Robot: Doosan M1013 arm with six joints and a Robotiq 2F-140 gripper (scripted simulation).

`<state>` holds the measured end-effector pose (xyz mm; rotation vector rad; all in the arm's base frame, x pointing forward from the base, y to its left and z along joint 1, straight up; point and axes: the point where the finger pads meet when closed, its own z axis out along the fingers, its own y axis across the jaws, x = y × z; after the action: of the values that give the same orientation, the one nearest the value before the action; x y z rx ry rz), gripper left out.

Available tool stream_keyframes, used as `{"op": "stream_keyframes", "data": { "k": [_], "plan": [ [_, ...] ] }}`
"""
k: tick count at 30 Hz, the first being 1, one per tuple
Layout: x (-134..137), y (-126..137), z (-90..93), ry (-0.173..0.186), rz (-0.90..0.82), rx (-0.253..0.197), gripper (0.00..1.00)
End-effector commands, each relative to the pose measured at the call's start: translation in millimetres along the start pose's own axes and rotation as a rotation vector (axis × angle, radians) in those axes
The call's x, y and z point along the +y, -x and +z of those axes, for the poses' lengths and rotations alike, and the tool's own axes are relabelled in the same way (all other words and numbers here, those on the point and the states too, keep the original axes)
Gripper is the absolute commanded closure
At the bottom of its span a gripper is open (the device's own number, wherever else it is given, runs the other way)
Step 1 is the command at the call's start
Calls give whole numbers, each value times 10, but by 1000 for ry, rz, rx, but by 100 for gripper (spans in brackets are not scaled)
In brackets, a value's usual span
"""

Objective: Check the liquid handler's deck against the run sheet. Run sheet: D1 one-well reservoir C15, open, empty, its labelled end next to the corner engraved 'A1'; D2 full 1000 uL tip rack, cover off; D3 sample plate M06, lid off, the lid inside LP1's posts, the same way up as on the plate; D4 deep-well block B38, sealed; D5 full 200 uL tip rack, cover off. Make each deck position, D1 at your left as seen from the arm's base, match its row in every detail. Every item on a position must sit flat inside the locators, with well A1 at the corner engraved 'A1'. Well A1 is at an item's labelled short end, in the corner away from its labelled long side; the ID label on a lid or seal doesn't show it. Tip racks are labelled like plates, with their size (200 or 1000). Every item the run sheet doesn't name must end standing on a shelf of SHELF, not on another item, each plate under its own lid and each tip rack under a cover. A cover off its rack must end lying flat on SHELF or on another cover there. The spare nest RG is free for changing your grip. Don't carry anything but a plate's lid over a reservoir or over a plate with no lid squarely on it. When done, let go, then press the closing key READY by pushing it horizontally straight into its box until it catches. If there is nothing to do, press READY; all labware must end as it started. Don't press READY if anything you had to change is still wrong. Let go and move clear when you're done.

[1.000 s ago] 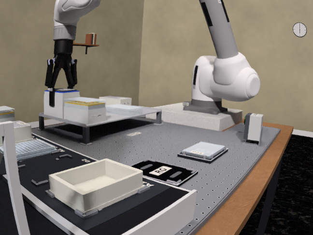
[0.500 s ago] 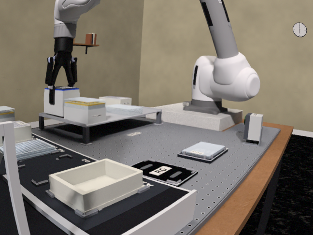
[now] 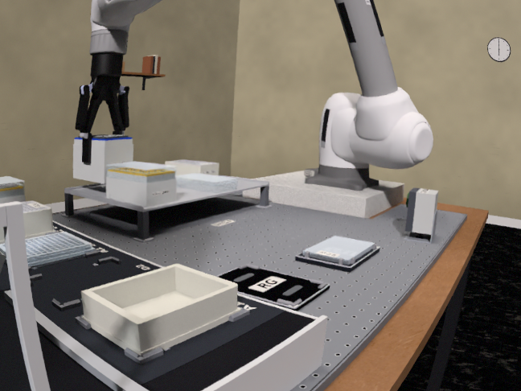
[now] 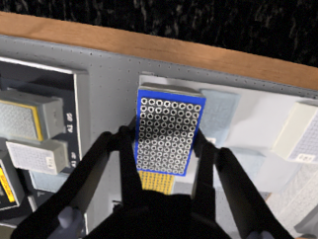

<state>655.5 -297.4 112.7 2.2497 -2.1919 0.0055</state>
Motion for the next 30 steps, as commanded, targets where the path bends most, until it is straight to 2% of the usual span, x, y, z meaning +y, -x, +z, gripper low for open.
{"op": "stream_keyframes", "data": {
  "k": [1, 30],
  "plan": [
    [-4, -1, -62, -1, 0, 0, 90],
    [-4, -1, -478, -1, 0, 0, 90]
  ]
}}
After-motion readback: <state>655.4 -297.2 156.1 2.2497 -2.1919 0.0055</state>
